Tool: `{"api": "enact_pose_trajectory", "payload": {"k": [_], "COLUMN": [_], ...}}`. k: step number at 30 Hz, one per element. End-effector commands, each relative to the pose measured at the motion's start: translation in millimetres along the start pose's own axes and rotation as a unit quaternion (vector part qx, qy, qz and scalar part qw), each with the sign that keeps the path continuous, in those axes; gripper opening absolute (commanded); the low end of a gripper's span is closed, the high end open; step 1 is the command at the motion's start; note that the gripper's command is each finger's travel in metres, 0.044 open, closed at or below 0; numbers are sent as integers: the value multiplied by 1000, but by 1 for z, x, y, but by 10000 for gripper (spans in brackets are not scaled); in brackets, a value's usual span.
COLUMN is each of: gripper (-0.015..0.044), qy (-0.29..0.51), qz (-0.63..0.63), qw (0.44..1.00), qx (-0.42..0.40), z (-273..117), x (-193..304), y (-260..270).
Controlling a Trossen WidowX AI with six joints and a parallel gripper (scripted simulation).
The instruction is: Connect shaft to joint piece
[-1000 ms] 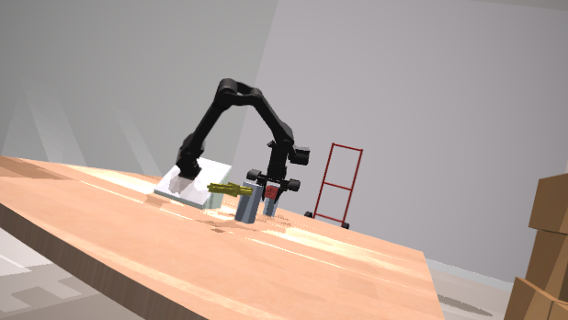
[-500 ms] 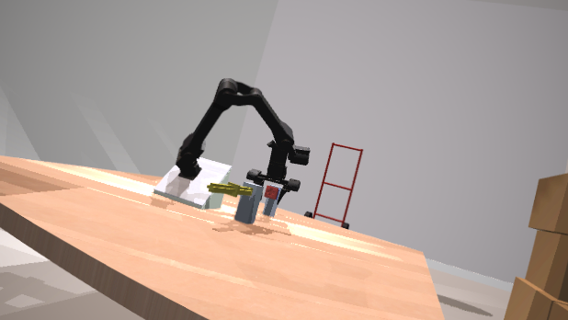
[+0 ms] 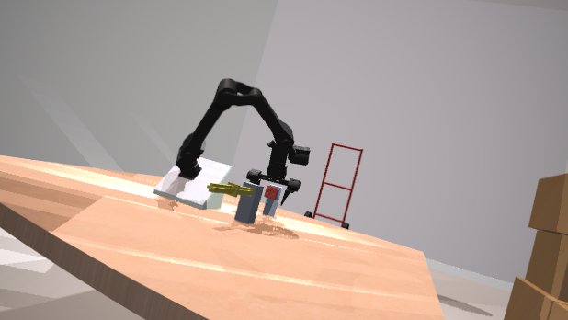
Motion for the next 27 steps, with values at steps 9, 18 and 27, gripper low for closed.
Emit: {"api": "enact_pose_trajectory", "payload": {"k": [9,18,27], "gripper": [440,440,440], "qy": [124,228,225], "qz": [8,5,6], "qw": [992,974,974], "qx": [-17,8,5], "z": [-10,-25,-24], "x": [-7,-15,-14], "y": [3,1,2]}}
Point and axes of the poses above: the point midway between the two fingers, 35 mm back from their tips, its own z axis out along the fingers, its own y axis across the jaws, x = y × z, the point moved 1 cm from there along -z, back along the fingers, and after that the axes turned 3 degrees about z, right-handed, at the moved point
